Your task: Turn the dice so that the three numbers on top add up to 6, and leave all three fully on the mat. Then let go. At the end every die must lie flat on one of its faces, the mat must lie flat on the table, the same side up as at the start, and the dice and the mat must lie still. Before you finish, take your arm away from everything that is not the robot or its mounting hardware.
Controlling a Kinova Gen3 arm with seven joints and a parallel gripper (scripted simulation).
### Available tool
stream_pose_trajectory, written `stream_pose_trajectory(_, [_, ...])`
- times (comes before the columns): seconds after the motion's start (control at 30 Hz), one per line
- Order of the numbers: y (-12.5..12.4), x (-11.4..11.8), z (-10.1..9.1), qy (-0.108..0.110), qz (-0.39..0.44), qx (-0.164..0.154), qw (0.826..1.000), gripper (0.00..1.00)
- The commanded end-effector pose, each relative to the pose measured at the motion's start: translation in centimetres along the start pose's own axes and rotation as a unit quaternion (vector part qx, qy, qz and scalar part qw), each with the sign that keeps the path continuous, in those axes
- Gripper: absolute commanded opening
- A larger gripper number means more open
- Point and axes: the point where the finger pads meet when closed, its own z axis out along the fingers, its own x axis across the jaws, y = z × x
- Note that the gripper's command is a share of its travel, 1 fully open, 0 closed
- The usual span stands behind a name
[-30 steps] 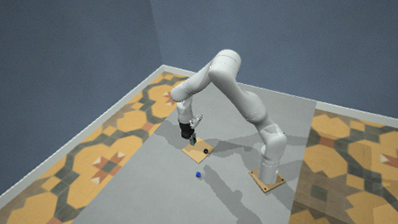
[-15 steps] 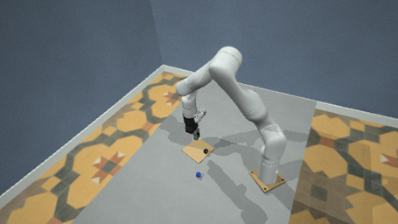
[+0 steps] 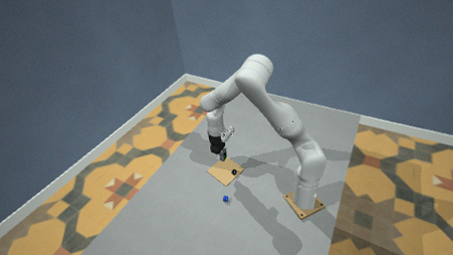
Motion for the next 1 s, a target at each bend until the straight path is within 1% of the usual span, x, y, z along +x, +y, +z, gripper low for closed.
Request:
stream_pose_trajectory(0.0, [-0.3,-0.3,1.1,-0.002,0.003,0.005,1.000,0.40])
stream_pose_trajectory(0.07, [-0.3,-0.3,2.0,-0.002,0.003,0.005,1.000,0.40])
stream_pose_trajectory(0.13, [-0.3,-0.3,2.0,-0.002,0.003,0.005,1.000,0.40])
stream_pose_trajectory(0.4, [-0.3,-0.3,5.9,-0.002,0.003,0.005,1.000,0.40])
stream_pose_trajectory(0.57, [-0.3,-0.3,7.6,-0.002,0.003,0.005,1.000,0.40])
stream_pose_trajectory(0.63, [-0.3,-0.3,8.0,-0.002,0.003,0.005,1.000,0.40])
stream_pose_trajectory(0.97, [-0.3,-0.3,8.3,-0.002,0.003,0.005,1.000,0.40])
